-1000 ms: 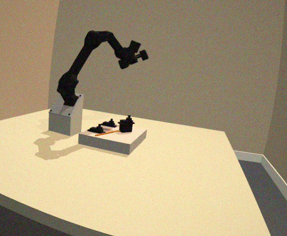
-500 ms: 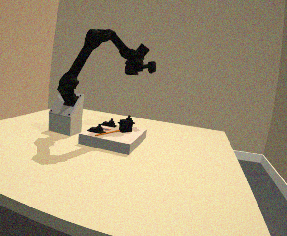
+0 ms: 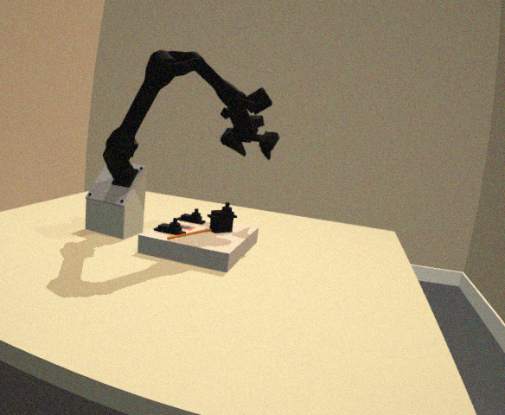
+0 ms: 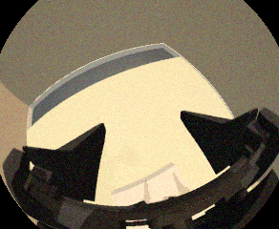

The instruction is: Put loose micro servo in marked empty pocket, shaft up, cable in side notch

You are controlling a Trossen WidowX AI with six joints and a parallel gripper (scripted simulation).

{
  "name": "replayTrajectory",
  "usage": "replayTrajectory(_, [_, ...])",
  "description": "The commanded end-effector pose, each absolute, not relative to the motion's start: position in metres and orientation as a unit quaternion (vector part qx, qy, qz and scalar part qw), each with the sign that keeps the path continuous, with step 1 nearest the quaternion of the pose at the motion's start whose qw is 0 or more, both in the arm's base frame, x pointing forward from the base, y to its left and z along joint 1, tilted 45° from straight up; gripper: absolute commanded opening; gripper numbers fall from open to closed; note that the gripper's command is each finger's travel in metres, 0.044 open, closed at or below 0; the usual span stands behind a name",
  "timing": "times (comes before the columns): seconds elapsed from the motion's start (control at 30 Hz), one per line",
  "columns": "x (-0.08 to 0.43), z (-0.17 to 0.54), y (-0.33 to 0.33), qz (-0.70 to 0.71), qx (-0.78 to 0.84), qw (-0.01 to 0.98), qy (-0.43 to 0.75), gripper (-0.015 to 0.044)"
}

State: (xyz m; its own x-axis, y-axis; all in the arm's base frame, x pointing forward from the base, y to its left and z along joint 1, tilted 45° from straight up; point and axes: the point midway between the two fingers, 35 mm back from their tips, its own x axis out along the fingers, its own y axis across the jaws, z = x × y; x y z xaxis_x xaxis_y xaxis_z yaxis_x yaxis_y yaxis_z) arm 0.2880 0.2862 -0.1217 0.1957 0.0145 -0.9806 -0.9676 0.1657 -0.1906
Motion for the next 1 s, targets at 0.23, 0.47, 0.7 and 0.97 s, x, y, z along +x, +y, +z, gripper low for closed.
replayTrajectory(0.23, [0.297, -0.093, 0.182, 0.269, -0.52, 0.556, 0.591, 0.044])
replayTrajectory(0.47, [0.294, -0.065, 0.117, 0.178, -0.533, 0.514, 0.648, 0.044])
replayTrajectory(0.7, [0.287, -0.029, 0.055, 0.096, -0.548, 0.46, 0.692, 0.044])
replayTrajectory(0.97, [0.285, -0.027, 0.037, 0.081, -0.551, 0.447, 0.7, 0.044])
